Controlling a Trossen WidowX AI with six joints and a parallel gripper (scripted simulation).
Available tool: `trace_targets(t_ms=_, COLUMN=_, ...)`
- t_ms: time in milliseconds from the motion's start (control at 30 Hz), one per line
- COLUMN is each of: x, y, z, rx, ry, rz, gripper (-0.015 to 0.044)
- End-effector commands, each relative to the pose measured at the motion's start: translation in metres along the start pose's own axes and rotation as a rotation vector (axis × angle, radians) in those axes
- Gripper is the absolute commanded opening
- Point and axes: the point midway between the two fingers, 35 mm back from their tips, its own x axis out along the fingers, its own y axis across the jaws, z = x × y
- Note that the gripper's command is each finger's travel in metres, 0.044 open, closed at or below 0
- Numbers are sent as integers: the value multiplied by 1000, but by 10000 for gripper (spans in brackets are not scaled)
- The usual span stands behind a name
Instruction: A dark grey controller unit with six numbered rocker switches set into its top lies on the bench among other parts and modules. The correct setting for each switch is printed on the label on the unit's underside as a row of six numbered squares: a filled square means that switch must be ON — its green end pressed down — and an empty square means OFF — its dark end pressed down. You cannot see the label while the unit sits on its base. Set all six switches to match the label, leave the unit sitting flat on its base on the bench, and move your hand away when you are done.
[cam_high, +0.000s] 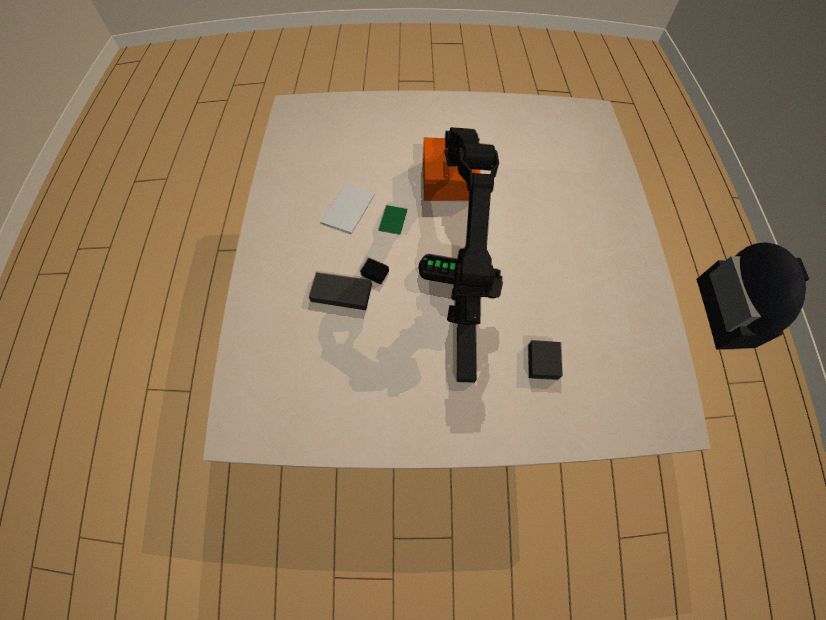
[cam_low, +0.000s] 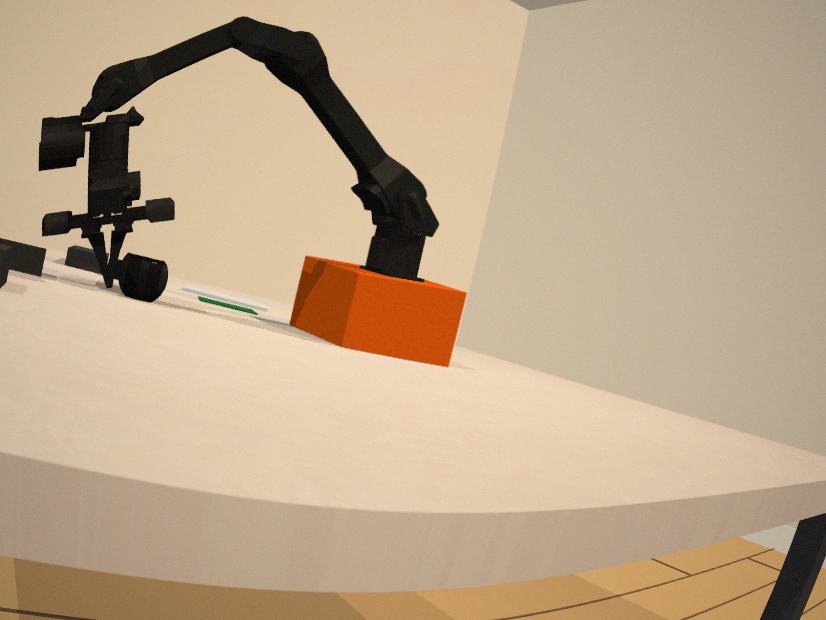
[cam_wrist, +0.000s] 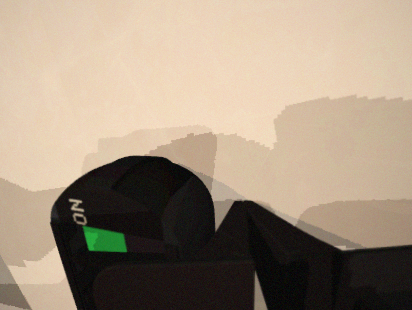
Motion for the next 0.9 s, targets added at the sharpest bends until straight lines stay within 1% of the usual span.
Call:
trace_targets(t_ms=0, x=-1, y=2, z=1, rx=5, ry=-4, rz=-3, gripper=0)
trace_targets(t_ms=867, x=5, y=19, z=1, rx=5, ry=-4, rz=-1, gripper=0)
